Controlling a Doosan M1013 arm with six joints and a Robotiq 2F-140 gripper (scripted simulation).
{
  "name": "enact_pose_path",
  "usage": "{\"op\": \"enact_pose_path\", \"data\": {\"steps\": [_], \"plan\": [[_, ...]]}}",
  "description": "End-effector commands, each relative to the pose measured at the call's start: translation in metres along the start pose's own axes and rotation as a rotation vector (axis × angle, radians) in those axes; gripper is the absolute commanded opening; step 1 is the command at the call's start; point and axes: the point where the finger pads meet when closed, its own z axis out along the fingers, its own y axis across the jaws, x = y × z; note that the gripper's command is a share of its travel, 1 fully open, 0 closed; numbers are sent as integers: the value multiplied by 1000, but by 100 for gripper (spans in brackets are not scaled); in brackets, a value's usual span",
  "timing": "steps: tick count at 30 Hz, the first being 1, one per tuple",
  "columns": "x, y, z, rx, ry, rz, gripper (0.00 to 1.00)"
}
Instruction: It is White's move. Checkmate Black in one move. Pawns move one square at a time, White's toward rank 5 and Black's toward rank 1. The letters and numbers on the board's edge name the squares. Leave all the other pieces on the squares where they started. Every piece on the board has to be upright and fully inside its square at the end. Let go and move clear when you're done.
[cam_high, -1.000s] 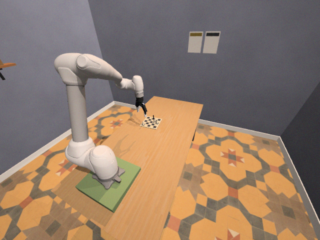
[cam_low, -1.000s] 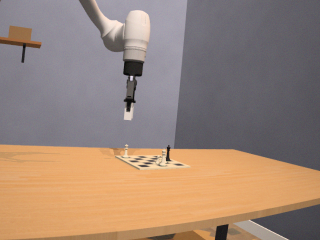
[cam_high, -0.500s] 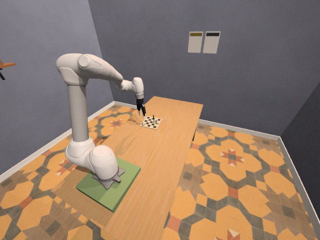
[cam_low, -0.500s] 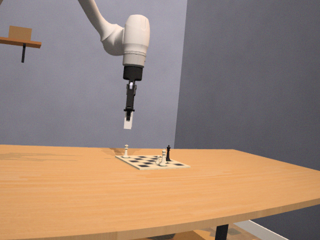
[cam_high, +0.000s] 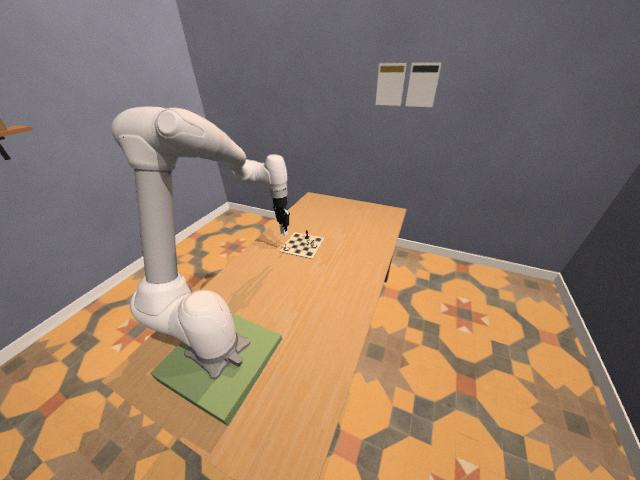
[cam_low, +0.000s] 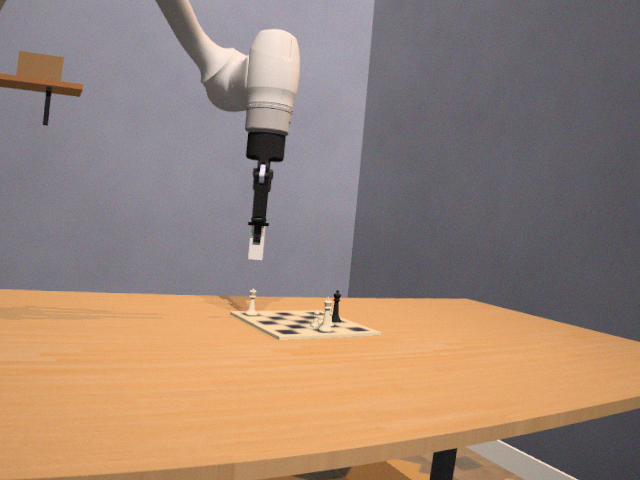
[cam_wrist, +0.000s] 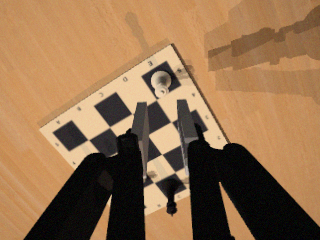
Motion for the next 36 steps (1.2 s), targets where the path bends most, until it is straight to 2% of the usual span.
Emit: {"op": "enact_pose_path", "data": {"steps": [1, 26, 36], "plan": [[0, 0, 0, 0, 0, 0, 25], [0, 0, 4, 0, 0, 0, 25], [0, 0, 16, 0, 0, 0, 25]]}}
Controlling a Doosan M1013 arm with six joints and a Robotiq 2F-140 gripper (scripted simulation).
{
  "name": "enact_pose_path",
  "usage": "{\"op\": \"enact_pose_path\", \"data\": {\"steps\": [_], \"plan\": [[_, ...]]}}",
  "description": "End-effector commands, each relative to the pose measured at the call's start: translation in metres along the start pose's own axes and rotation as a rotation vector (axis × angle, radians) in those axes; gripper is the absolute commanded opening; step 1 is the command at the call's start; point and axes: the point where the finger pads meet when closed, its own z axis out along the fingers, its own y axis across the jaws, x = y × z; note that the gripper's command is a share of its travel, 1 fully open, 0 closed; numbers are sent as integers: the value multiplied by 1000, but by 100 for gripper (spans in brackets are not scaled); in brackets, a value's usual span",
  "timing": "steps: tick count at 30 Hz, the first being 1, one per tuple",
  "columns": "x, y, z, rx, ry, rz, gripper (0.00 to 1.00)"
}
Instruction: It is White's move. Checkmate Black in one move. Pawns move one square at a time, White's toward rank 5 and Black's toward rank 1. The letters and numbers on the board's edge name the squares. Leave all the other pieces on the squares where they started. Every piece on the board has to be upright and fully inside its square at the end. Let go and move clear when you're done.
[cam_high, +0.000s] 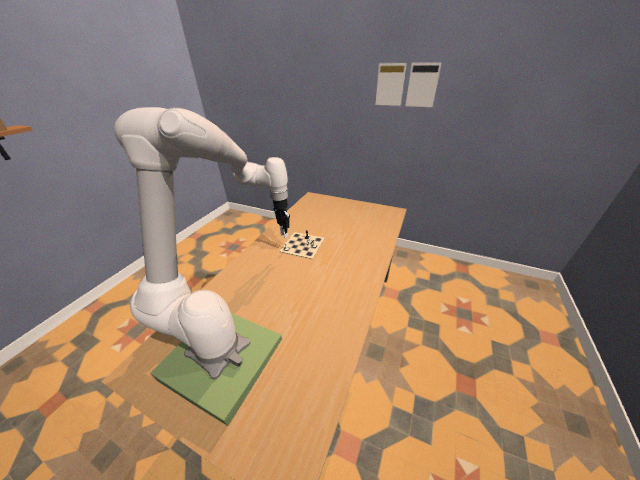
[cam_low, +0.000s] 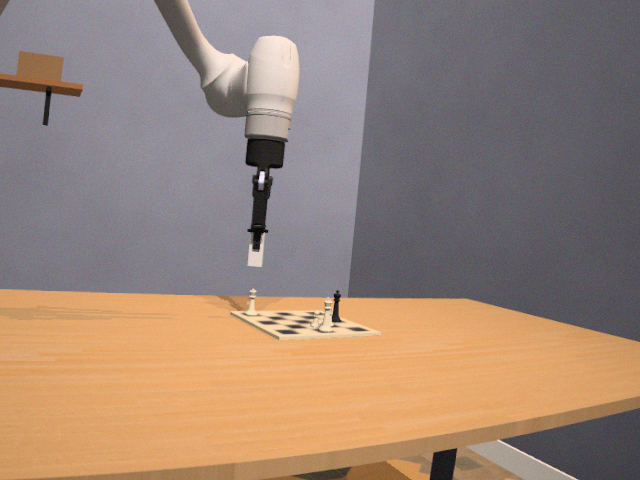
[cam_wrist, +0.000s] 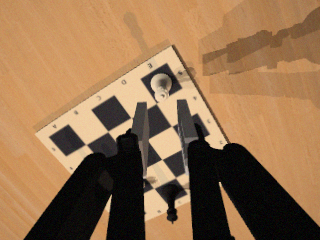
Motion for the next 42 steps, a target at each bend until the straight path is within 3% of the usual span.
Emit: {"op": "enact_pose_path", "data": {"steps": [1, 22, 42], "plan": [[0, 0, 4, 0, 0, 0, 25], [0, 0, 32, 0, 0, 0, 25], [0, 0, 39, 0, 0, 0, 25]]}}
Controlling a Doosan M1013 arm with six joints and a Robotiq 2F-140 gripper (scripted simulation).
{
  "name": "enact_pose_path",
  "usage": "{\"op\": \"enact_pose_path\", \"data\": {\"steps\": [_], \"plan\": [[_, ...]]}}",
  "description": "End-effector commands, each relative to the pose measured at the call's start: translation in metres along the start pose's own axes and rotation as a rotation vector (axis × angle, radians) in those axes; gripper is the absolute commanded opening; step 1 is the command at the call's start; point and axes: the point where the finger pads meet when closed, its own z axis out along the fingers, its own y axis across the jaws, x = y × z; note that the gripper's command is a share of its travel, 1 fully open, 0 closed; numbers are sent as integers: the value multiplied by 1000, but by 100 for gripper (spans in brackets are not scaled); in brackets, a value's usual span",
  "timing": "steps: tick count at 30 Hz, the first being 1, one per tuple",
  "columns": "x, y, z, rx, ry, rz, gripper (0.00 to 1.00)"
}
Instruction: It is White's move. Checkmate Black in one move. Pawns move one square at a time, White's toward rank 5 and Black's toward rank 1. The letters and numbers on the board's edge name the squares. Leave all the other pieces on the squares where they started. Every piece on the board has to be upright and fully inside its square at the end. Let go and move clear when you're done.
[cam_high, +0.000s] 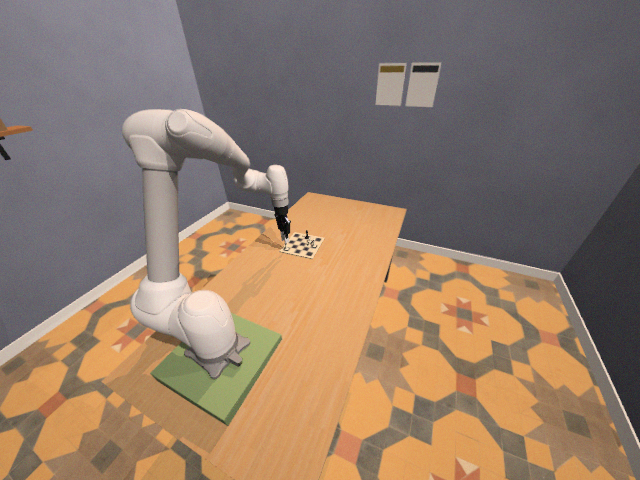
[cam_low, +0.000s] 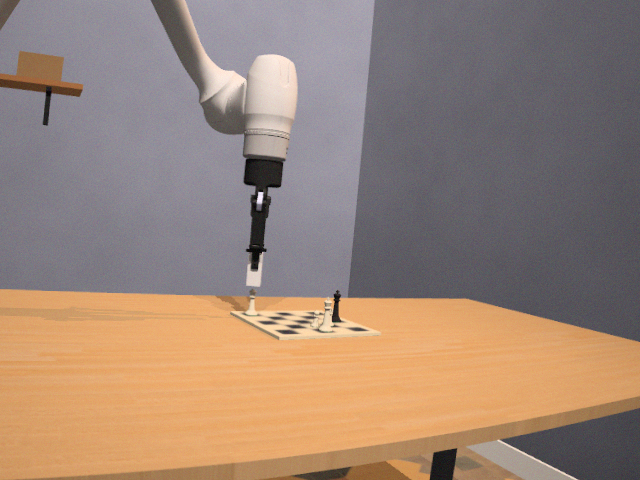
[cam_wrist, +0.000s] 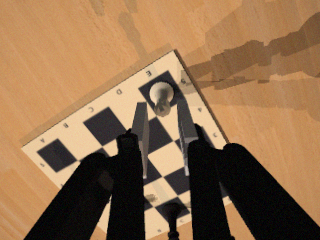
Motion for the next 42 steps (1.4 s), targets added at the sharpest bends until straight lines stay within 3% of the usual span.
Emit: {"op": "enact_pose_path", "data": {"steps": [1, 42], "plan": [[0, 0, 0, 0, 0, 0, 25], [0, 0, 3, 0, 0, 0, 25]]}}
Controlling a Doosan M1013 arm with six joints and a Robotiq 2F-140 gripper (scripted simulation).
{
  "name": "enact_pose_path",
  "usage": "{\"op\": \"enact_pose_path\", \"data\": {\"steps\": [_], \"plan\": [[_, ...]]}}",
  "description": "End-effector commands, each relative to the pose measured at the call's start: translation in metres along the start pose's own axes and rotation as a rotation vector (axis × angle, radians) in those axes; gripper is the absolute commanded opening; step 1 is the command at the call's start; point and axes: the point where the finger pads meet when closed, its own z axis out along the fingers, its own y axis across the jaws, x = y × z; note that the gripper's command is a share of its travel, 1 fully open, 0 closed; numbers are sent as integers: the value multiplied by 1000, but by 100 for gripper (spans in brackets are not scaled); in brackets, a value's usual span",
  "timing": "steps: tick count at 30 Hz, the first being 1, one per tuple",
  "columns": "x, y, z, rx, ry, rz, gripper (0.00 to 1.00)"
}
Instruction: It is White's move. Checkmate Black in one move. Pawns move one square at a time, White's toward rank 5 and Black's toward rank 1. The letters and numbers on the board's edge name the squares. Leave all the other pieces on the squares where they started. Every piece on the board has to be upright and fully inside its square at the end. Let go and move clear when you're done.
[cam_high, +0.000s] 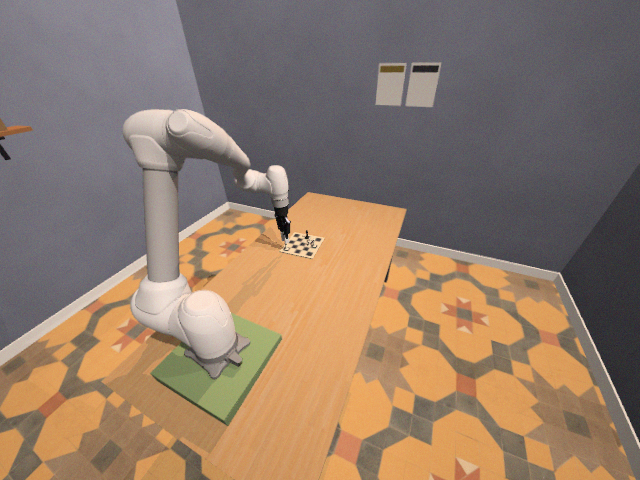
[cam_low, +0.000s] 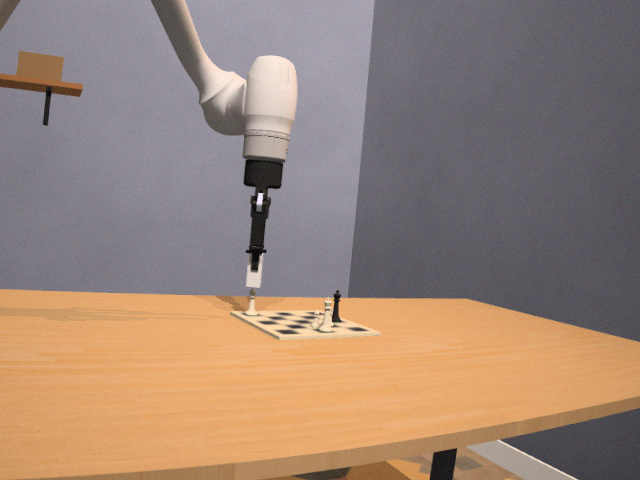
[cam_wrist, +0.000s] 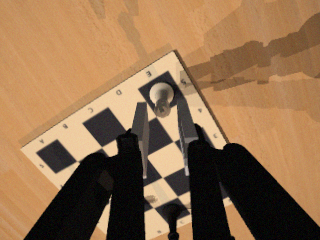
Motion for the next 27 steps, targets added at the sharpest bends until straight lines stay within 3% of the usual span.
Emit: {"op": "enact_pose_path", "data": {"steps": [1, 18, 27], "plan": [[0, 0, 3, 0, 0, 0, 25], [0, 0, 34, 0, 0, 0, 25], [0, 0, 37, 0, 0, 0, 25]]}}
